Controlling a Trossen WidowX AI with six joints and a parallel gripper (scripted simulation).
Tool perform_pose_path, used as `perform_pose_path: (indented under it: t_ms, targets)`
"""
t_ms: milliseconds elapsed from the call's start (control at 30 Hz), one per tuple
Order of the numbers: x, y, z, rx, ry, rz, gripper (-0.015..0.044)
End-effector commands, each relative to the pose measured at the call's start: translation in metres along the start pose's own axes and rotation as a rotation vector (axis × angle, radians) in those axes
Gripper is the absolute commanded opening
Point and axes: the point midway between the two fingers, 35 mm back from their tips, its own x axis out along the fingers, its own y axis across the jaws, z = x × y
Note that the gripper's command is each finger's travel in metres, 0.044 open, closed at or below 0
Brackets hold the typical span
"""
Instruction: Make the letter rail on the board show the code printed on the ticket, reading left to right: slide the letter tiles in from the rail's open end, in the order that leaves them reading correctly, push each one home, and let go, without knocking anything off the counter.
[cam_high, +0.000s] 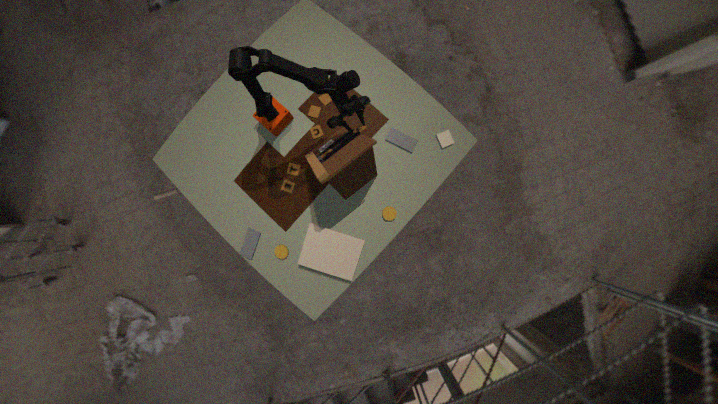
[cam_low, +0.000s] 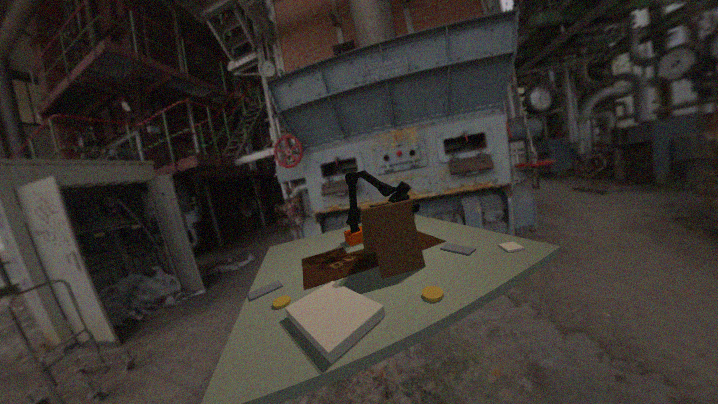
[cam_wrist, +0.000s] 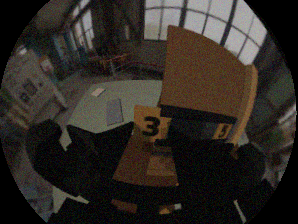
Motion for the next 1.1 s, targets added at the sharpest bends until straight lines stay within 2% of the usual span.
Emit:
perform_pose_path:
  t_ms: [0,1067]
  targets:
    - [0.000,-0.003,-0.001,-0.008,0.002,0.001,0.0000]
    - [0.000,-0.019,-0.002,-0.009,0.002,0.000,0.0000]
